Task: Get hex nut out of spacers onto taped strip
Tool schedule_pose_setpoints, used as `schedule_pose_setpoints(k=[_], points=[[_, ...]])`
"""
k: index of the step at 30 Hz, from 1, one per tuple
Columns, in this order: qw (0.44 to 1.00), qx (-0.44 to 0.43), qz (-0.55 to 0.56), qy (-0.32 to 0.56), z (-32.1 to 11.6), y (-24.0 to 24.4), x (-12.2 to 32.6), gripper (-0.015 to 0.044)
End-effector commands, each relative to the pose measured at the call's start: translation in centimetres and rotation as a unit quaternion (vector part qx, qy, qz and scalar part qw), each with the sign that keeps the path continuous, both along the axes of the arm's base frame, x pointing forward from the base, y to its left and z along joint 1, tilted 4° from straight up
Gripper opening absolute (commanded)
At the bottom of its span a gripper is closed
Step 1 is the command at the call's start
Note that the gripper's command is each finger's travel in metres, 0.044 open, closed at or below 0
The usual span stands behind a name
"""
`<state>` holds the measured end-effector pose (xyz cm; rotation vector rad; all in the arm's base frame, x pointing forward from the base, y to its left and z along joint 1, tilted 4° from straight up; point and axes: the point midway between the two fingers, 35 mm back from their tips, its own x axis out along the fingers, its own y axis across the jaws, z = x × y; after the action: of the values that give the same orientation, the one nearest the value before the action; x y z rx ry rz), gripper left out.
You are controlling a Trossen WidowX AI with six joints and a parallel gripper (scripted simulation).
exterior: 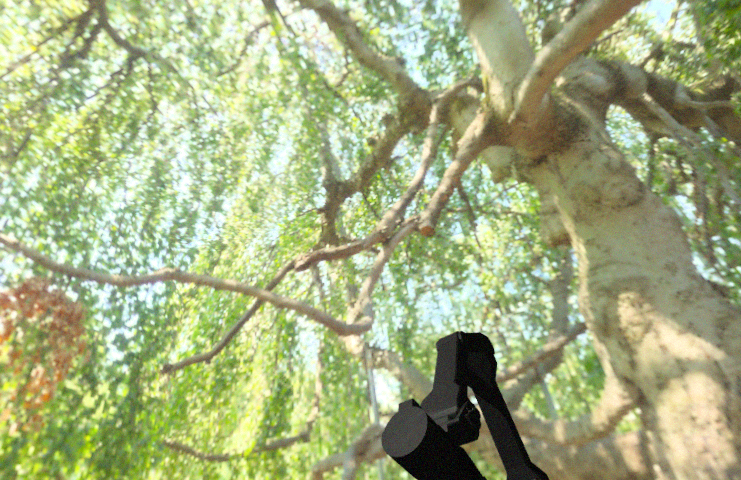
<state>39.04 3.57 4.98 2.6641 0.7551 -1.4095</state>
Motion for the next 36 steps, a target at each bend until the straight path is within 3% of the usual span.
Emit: schedule_pose_setpoints(k=[1,36], points=[[1.0,0.0,0.003,-0.002,0.0,-0.1,-0.3,0.0],[1.0,-0.001,0.004,-0.001,-0.1,-1.2,-2.6,0.0]])
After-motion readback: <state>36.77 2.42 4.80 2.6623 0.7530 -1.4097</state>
